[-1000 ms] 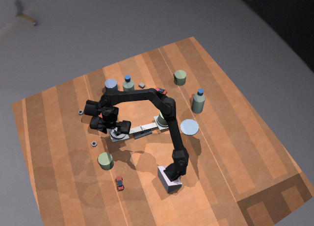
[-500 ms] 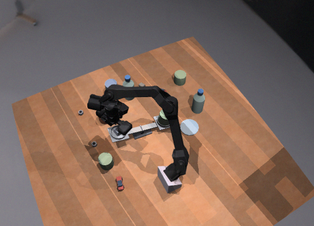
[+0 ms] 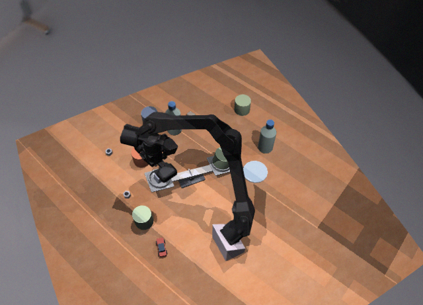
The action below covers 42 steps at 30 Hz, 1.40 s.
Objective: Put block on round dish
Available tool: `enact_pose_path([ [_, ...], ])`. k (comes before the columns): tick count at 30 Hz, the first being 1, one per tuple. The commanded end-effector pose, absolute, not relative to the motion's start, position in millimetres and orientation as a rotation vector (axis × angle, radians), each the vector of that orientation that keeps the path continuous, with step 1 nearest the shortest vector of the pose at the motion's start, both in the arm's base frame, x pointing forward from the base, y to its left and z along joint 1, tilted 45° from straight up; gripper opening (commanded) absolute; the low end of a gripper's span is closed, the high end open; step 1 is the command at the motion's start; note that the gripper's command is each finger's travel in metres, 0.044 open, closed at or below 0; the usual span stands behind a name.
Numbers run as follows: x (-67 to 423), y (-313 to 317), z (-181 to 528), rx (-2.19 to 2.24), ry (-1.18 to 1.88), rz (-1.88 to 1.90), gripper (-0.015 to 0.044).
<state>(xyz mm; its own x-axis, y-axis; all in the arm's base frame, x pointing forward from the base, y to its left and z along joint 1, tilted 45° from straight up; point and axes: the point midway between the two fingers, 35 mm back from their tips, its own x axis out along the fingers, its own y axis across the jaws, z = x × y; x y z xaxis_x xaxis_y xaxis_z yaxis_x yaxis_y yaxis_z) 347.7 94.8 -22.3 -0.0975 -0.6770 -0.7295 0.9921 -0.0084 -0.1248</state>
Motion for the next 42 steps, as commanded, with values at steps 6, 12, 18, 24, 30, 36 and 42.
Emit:
enact_pose_path([
  [6, 345, 83, -32, 0.55, 0.74, -1.537, 0.026],
  [12, 345, 76, -39, 0.549, 0.74, -1.537, 0.026],
  [18, 343, 70, -46, 0.549, 0.739, -1.537, 0.026],
  [24, 342, 63, -53, 0.55, 0.738, -1.538, 0.026],
  [30, 342, 61, -54, 0.55, 0.738, -1.538, 0.0181],
  [36, 342, 61, -54, 0.55, 0.738, -1.538, 0.0122],
  [42, 345, 70, -52, 0.551, 0.751, -1.496, 0.0003],
])
